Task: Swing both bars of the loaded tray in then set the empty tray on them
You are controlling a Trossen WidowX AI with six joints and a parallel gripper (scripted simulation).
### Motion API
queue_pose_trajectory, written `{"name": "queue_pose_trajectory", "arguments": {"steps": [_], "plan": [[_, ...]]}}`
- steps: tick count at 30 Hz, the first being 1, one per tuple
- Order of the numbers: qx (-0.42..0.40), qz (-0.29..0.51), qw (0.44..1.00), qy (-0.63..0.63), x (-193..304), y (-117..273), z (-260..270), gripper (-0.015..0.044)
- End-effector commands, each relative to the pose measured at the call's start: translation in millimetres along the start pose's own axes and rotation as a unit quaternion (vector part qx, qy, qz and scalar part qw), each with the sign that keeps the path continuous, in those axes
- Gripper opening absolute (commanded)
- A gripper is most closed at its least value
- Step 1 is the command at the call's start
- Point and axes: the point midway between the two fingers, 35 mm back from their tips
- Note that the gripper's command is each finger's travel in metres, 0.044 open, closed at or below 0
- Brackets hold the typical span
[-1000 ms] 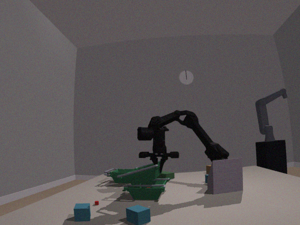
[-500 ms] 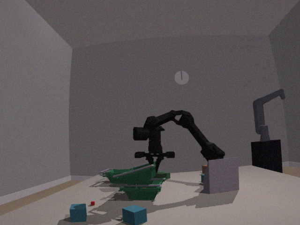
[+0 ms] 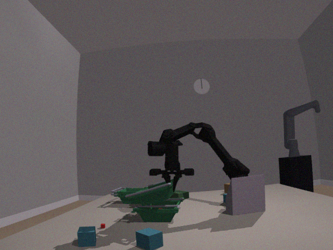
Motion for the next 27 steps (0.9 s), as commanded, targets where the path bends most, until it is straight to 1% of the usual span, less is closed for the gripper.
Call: {"name": "queue_pose_trajectory", "arguments": {"steps": [1, 4, 5, 15, 27], "plan": [[0.018, 0.001, 1.000, 0.003, -1.4, -7.6, -6.4, 0.0000], [0.018, 0.001, 1.000, 0.003, -1.4, -7.6, -6.4, 0.0000], [0.000, 0.000, 1.000, 0.000, 0.0, -0.4, -0.2, 0.0000], [0.018, 0.001, 1.000, 0.003, -1.3, -14.4, -10.0, 0.0000], [0.018, 0.001, 1.000, 0.003, -1.4, -14.6, -10.1, 0.0000]]}}
Point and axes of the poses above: the point midway between the two fingers, 35 mm back from their tips, its own y axis back along the fingers, its own z axis across the jaws, x = y × z, and after that the axes turned 1 degree about y, right-handed
